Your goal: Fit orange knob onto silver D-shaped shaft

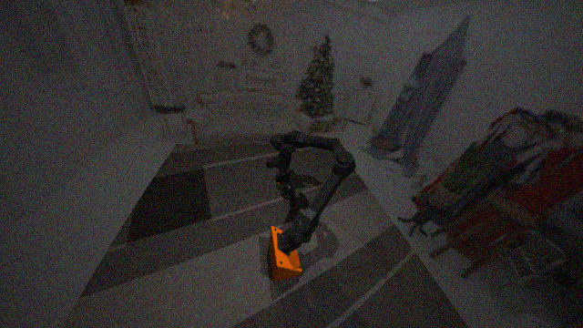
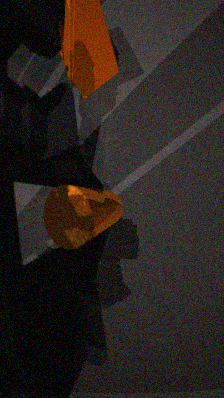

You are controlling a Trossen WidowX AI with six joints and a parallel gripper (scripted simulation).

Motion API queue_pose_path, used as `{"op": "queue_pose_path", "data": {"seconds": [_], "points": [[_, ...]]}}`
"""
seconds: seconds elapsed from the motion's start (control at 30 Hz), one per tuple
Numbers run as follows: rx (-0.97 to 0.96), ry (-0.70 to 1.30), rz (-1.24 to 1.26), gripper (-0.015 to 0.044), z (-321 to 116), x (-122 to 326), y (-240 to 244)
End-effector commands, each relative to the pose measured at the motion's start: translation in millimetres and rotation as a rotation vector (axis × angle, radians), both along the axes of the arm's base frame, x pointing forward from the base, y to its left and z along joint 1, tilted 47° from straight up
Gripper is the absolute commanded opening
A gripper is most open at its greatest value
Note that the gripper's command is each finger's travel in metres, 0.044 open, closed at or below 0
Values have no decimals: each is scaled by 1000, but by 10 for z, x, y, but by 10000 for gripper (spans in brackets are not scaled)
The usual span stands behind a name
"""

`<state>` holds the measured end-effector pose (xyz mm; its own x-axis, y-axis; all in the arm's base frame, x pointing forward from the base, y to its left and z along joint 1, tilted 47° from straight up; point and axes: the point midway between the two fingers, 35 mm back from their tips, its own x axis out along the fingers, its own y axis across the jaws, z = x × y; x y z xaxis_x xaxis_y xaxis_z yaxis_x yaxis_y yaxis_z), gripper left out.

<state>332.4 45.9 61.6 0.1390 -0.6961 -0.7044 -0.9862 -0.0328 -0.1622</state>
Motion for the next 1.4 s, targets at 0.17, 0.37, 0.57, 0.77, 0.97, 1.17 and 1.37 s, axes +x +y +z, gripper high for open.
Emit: {"op": "queue_pose_path", "data": {"seconds": [0.17,0.37,0.57,0.77,0.97,1.17,1.37], "points": [[-13,-8,8,0,169,44,-228],[-26,-5,11,0,264,57,-382],[-32,-4,11,0,289,58,-441],[-31,-5,10,0,201,81,-542],[-32,-7,9,0,129,96,-632],[-31,-10,5,0,158,105,-599],[-31,-10,5,0,136,121,-615]]}}
